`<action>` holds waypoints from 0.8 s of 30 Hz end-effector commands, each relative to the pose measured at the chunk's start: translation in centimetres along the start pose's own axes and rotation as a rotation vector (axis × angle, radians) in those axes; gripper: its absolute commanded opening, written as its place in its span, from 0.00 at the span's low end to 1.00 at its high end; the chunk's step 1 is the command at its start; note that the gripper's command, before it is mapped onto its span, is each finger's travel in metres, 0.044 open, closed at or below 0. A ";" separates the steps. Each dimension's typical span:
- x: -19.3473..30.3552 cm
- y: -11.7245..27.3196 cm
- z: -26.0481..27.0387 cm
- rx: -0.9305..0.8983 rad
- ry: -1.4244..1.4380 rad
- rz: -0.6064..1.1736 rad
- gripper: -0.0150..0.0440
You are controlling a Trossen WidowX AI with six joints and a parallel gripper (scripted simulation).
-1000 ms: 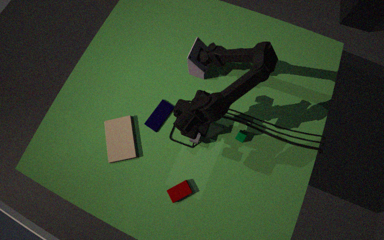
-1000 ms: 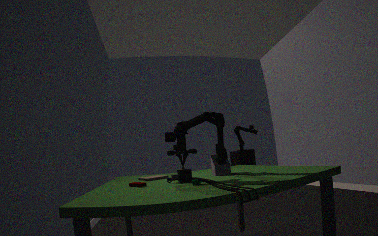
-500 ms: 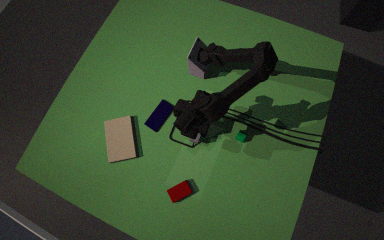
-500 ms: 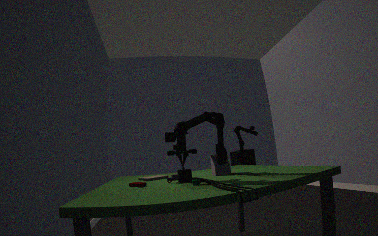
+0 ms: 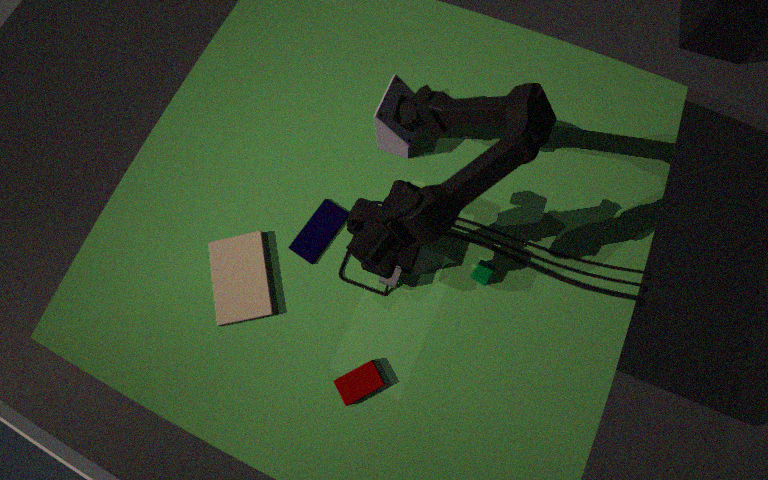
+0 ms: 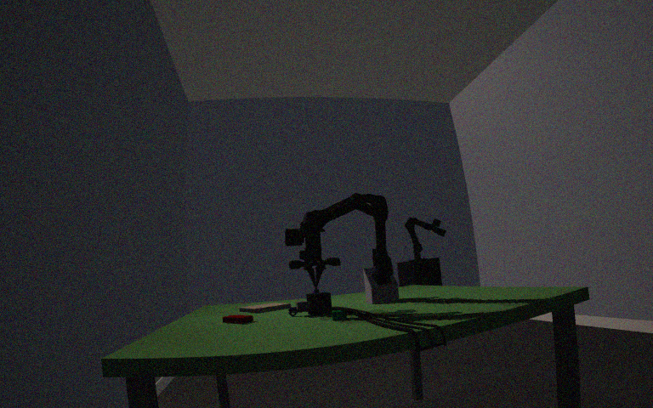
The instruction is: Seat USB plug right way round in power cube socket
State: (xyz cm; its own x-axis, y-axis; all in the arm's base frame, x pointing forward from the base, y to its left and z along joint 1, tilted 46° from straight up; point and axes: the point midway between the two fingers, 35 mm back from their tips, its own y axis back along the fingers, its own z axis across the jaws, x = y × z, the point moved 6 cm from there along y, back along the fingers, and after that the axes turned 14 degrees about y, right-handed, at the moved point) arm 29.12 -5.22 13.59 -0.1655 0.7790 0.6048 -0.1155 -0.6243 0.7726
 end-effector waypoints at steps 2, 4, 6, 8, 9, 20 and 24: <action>0.2 -0.3 0.0 0.003 0.003 0.005 0.25; 0.2 -0.3 0.0 0.003 0.003 0.005 0.25; 0.0 0.0 0.0 0.000 0.000 0.000 0.34; 0.0 0.0 0.0 0.000 0.000 0.000 0.42; 0.0 0.0 0.0 0.000 0.000 0.000 0.42; 0.0 0.0 0.0 0.000 0.000 0.000 0.42; 0.0 0.0 0.0 0.000 0.000 0.000 0.42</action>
State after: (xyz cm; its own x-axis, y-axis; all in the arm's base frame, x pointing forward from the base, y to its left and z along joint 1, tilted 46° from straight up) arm 29.11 -5.21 13.59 -0.1654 0.7790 0.6047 -0.1153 -0.6243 0.7727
